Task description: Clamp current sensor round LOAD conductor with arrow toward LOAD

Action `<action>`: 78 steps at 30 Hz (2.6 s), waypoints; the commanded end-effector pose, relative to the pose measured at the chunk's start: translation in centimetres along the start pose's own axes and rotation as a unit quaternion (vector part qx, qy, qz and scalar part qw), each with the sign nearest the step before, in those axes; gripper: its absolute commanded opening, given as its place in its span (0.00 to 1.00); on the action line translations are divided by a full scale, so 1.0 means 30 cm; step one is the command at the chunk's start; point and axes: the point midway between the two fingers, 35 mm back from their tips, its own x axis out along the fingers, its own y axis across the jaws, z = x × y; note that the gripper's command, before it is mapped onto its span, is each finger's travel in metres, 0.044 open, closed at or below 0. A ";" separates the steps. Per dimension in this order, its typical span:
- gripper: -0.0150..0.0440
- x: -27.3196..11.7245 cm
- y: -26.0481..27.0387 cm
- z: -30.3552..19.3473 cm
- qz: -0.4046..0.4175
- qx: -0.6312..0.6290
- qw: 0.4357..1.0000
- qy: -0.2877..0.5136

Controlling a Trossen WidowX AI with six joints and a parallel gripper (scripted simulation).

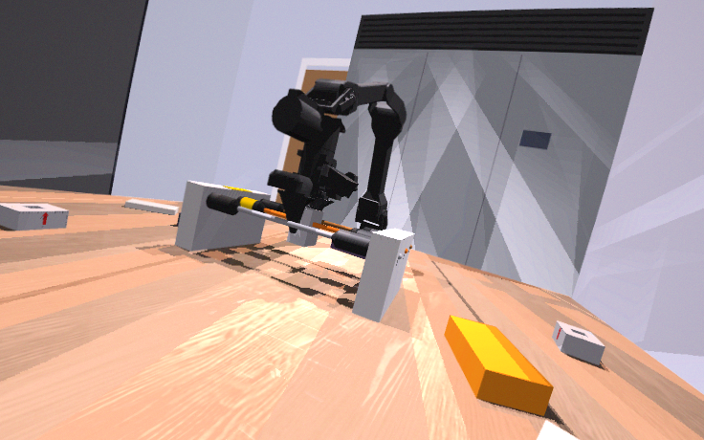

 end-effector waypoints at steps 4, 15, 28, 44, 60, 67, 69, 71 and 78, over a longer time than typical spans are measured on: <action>0.69 0.000 0.000 0.000 0.000 0.000 1.000 0.000; 0.73 0.000 0.000 0.000 0.000 0.000 1.000 0.000; 1.00 0.000 0.000 0.000 0.000 0.000 1.000 0.000; 1.00 -0.338 0.002 0.002 -0.004 0.000 1.000 -0.001; 1.00 -0.338 0.002 0.002 -0.004 0.000 1.000 -0.001; 1.00 -0.338 0.002 0.002 -0.004 0.000 1.000 -0.001; 1.00 -0.338 0.002 0.002 -0.004 0.000 1.000 -0.001; 1.00 -0.338 0.002 0.002 -0.004 0.000 1.000 -0.001; 1.00 -0.338 0.002 0.002 -0.004 0.000 1.000 -0.001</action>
